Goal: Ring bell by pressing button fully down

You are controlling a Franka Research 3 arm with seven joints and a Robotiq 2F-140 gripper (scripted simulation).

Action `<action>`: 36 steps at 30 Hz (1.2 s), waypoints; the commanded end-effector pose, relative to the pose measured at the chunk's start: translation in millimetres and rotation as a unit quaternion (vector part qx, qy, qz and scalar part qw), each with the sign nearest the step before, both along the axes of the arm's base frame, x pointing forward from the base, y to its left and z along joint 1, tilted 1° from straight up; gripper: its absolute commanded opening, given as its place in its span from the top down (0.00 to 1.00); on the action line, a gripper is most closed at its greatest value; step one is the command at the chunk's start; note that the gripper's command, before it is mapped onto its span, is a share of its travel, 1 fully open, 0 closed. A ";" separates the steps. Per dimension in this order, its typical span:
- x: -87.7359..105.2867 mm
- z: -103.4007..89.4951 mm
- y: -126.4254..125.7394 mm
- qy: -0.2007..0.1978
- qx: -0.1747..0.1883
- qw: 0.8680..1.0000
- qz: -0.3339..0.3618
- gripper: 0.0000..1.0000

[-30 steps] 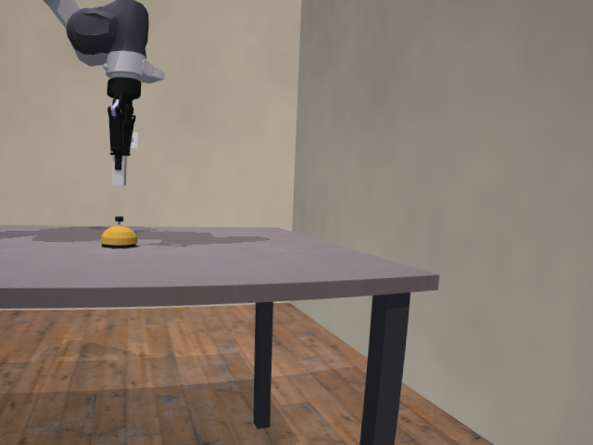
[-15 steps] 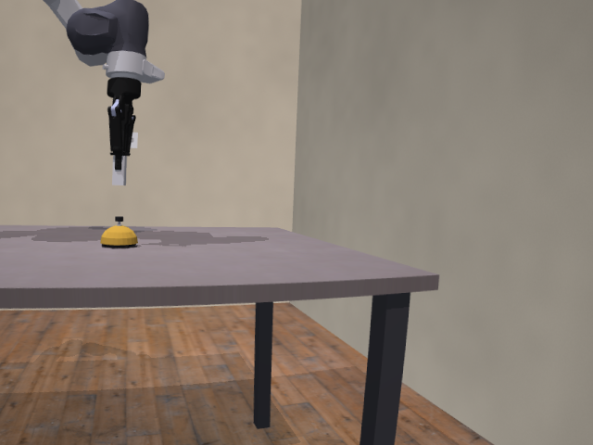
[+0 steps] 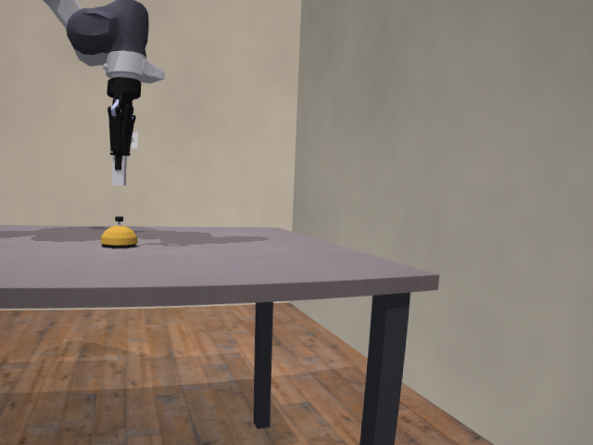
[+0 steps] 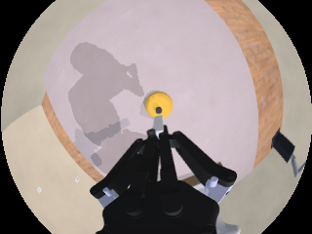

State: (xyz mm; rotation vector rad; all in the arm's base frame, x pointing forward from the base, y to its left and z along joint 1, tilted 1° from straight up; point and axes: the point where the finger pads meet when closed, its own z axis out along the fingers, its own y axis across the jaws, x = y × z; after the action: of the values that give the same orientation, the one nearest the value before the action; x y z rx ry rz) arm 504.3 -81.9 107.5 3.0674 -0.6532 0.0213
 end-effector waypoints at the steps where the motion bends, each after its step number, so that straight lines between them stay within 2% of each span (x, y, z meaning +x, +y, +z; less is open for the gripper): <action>1: 0.3 0.6 0.2 -0.001 -0.001 1.000 0.000 1.00; 24: 0.3 0.3 0.2 -0.001 -0.001 1.000 0.000 1.00; 36: 0.3 -6.2 -0.4 -0.002 -0.001 1.000 0.000 1.00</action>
State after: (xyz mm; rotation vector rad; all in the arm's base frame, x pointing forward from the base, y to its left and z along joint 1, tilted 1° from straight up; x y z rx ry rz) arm 504.5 -81.8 104.6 3.0679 -0.6532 0.0268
